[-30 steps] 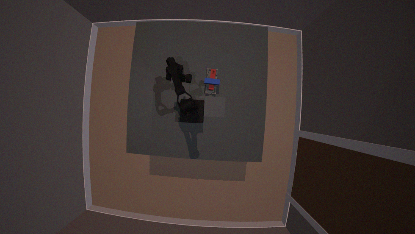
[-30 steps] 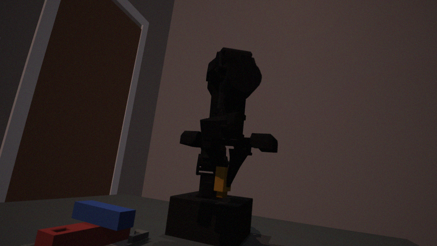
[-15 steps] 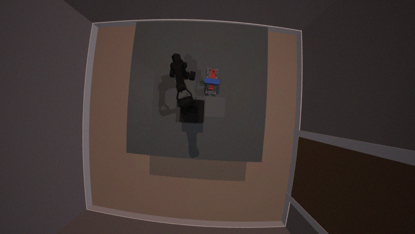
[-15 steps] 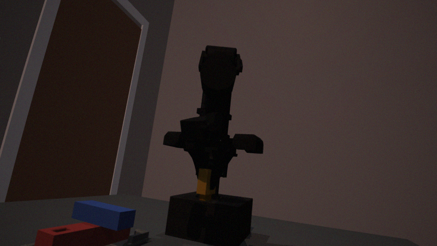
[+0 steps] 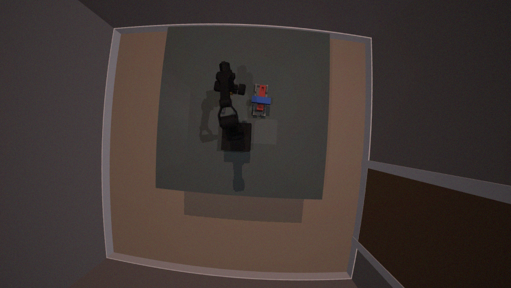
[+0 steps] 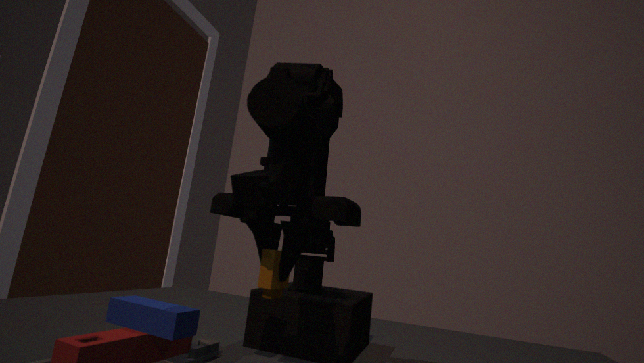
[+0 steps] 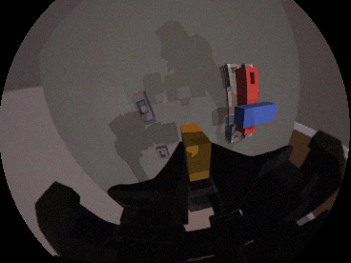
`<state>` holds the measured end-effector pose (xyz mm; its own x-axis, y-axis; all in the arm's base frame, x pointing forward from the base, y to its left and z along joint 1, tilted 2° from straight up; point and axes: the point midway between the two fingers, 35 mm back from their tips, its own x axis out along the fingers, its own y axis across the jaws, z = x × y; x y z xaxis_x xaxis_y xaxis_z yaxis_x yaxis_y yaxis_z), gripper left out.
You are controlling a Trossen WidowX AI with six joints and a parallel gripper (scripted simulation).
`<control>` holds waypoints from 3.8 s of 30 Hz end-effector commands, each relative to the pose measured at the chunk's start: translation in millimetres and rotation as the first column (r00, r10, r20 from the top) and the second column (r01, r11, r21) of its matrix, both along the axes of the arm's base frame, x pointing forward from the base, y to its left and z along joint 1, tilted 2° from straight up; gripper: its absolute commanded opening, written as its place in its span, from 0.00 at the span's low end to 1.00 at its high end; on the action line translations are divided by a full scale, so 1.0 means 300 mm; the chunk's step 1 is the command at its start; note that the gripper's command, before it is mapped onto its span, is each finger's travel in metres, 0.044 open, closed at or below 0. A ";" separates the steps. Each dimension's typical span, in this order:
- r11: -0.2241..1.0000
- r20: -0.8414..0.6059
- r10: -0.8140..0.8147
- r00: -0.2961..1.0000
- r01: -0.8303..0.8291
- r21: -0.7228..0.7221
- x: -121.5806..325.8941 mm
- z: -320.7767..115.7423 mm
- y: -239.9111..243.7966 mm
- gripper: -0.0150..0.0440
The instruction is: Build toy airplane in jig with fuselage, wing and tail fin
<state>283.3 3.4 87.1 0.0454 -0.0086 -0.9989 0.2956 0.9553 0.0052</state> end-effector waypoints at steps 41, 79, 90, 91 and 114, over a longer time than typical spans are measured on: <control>1.000 0.009 0.024 1.000 -0.024 -0.011 0.103 -0.051 -0.398 0.25; 0.999 0.011 0.035 0.999 -0.035 -0.026 0.066 -0.101 -0.705 0.36; 0.999 0.011 0.035 0.999 -0.035 -0.026 0.066 -0.101 -0.705 0.36; 0.999 0.011 0.035 0.999 -0.035 -0.026 0.066 -0.101 -0.705 0.36; 0.999 0.011 0.035 0.999 -0.035 -0.026 0.076 -0.184 -0.707 0.36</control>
